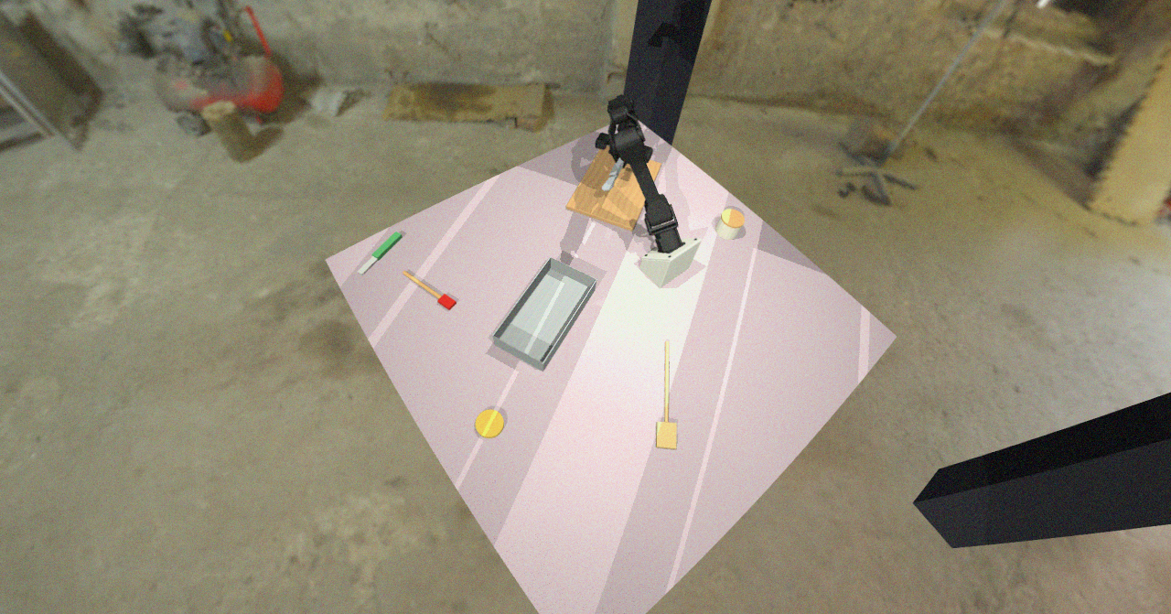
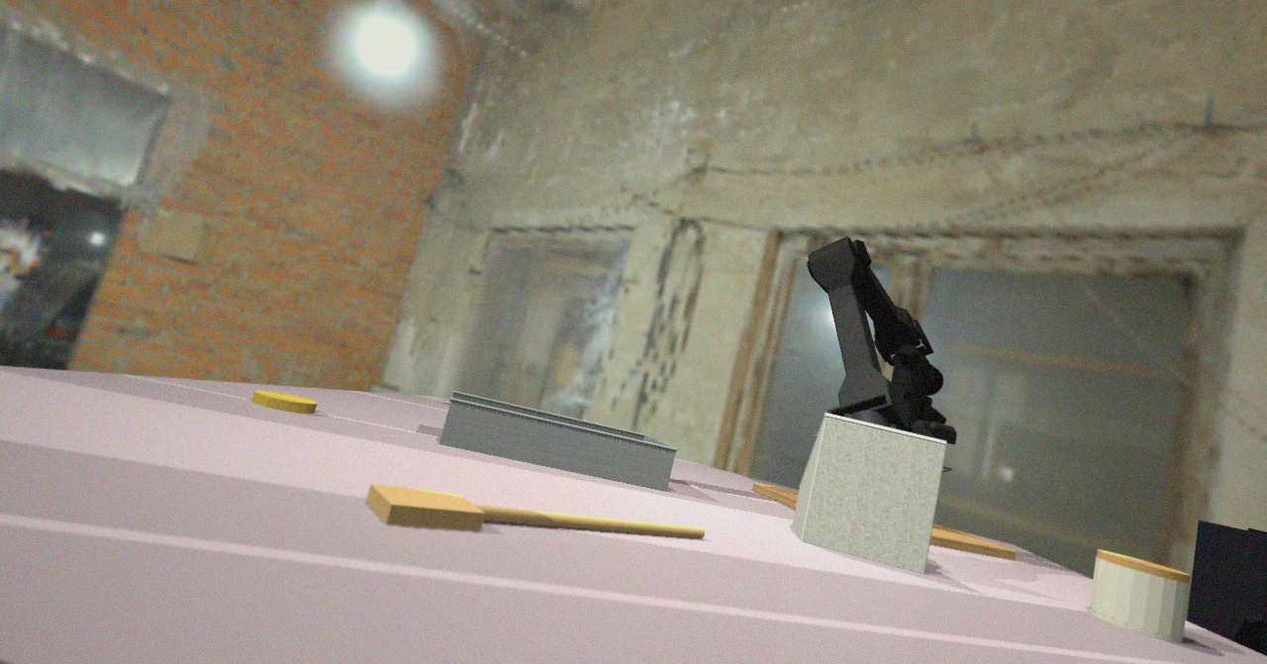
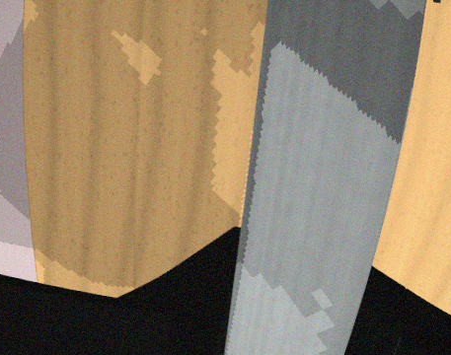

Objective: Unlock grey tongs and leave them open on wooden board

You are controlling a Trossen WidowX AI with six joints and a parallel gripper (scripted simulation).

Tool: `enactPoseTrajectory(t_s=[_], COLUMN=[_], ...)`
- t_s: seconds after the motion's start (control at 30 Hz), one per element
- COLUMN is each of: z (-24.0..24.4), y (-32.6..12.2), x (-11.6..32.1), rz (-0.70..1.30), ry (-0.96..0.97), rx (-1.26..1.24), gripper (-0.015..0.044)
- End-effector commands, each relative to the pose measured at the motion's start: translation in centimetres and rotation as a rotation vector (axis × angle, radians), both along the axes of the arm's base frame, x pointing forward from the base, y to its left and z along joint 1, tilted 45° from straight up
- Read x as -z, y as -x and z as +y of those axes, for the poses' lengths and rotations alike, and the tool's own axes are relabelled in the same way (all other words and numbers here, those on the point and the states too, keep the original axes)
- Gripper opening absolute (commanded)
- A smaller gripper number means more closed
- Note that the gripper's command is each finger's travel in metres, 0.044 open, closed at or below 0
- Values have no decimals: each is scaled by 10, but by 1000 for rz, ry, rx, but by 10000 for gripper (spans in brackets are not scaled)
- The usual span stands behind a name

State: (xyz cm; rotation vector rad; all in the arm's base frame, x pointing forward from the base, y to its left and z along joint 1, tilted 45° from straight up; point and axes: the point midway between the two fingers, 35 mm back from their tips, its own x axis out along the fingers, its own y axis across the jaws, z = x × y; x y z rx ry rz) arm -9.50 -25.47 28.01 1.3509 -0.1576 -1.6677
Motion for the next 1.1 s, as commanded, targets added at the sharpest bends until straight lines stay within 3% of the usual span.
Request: enactPoseTrajectory(t_s=[0.0,0.87,1.07], z=[-4,-27,-26], y=[-1,-9,-9], x=[7,30,28], rz=[-6,-11,-7], ry=[-6,5,9], rx=[5,8,2], gripper=[-150,-150,7])
